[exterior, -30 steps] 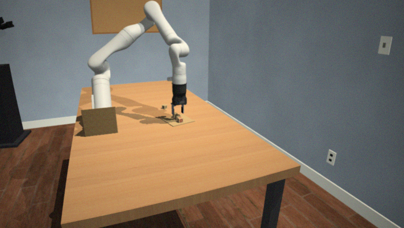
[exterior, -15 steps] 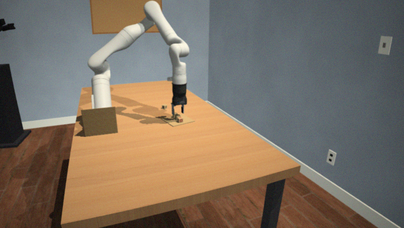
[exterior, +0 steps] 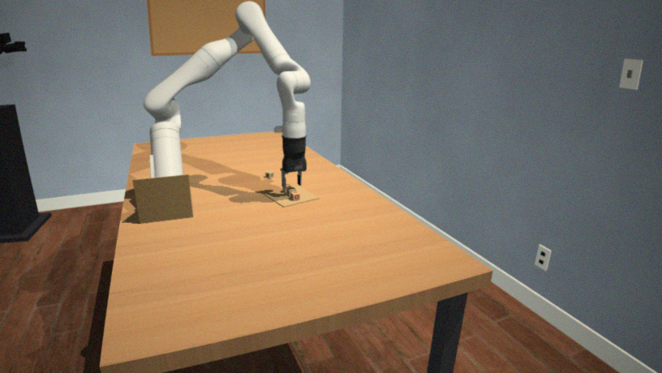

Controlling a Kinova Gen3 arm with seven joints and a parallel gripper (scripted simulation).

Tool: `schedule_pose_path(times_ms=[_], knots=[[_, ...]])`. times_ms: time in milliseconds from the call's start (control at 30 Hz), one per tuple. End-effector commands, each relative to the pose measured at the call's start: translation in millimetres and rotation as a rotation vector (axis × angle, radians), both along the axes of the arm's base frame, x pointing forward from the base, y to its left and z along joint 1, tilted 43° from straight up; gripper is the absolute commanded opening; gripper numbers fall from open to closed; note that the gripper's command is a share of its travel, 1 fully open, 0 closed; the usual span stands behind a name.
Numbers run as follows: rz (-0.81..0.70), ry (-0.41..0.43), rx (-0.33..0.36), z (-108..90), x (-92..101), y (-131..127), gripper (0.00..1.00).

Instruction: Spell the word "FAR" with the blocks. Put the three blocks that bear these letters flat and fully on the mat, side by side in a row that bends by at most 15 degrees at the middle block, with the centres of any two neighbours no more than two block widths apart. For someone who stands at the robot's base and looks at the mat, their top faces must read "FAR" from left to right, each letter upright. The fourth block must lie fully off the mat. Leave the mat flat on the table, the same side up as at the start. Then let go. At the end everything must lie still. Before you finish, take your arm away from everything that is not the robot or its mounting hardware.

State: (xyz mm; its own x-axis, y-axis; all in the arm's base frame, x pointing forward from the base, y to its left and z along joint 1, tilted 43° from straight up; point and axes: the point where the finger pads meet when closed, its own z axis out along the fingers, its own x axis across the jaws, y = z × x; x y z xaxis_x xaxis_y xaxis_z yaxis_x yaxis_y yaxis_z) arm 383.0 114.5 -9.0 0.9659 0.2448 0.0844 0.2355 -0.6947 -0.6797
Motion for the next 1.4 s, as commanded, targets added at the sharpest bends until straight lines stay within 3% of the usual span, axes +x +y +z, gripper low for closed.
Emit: schedule_pose_path(times_ms=[0, 1367], knots=[[0.0, -0.005, -0.001, -1.1, 2.4, 0.5, 1.0], [0.0, -0.001, 0.0, -7.2, -0.4, 6.6, 1.0]])
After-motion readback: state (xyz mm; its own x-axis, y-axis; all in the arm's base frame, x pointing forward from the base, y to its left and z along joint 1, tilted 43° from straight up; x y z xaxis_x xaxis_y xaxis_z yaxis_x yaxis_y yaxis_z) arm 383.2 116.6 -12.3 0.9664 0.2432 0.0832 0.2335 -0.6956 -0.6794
